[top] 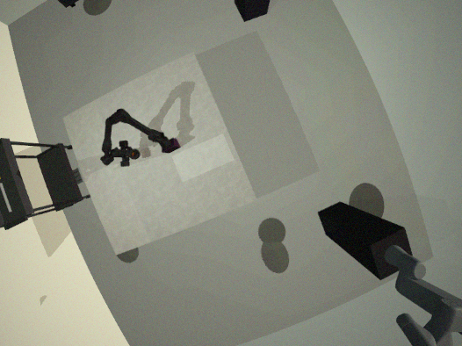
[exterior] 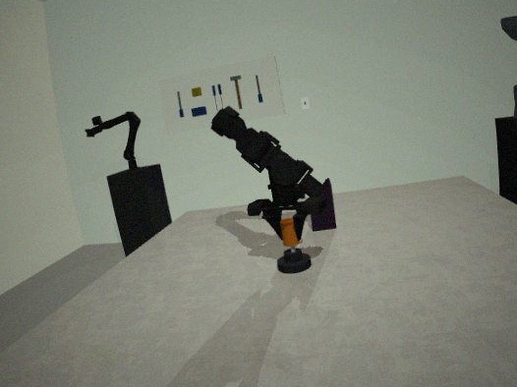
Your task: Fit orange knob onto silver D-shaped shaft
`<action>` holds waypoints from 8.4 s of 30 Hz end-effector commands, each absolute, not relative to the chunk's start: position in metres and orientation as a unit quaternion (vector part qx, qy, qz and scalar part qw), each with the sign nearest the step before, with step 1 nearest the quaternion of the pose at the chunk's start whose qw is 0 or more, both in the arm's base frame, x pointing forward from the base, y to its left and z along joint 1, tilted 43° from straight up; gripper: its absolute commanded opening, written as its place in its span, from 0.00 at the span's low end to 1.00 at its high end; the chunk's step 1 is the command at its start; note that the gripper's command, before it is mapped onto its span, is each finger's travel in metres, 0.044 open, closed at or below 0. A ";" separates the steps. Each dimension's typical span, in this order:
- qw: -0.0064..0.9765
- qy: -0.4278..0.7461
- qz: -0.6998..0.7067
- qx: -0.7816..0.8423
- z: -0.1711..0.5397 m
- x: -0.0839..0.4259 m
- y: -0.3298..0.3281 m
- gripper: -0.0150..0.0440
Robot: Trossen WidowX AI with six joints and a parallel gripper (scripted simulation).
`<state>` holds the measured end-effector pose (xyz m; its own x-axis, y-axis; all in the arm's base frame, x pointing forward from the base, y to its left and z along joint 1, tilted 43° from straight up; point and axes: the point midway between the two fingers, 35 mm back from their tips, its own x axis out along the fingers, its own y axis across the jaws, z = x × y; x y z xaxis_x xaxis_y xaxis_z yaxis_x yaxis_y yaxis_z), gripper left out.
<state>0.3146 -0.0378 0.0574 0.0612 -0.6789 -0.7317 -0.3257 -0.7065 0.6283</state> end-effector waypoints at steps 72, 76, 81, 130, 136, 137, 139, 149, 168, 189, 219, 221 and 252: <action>0.292 -0.226 -0.644 0.670 0.057 0.321 -0.039 0.25; 0.292 -0.226 -0.644 0.670 0.057 0.320 -0.039 0.25; 0.292 -0.226 -0.644 0.670 0.057 0.320 -0.039 0.25; -0.371 -0.654 -0.195 0.630 0.060 0.321 -0.036 0.25; -0.371 -0.654 -0.195 0.630 0.059 0.320 -0.037 0.25; -0.371 -0.654 -0.195 0.630 0.059 0.320 -0.037 0.25; -0.371 -0.654 -0.195 0.630 0.059 0.319 -0.037 0.25; -0.371 -0.654 -0.195 0.630 0.057 0.317 -0.040 0.25; -0.435 -0.671 -0.126 0.588 0.060 0.318 -0.035 0.25; -0.435 -0.670 -0.126 0.588 0.057 0.323 -0.037 0.25; -0.494 -0.680 -0.055 0.539 0.058 0.318 -0.038 0.25; -0.494 -0.680 -0.055 0.539 0.059 0.318 -0.036 0.25; -0.548 -0.682 0.017 0.485 0.059 0.322 -0.036 0.25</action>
<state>0.3217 -0.0375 0.0562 0.0661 -0.6767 -0.7333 -0.6468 0.5305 -0.5479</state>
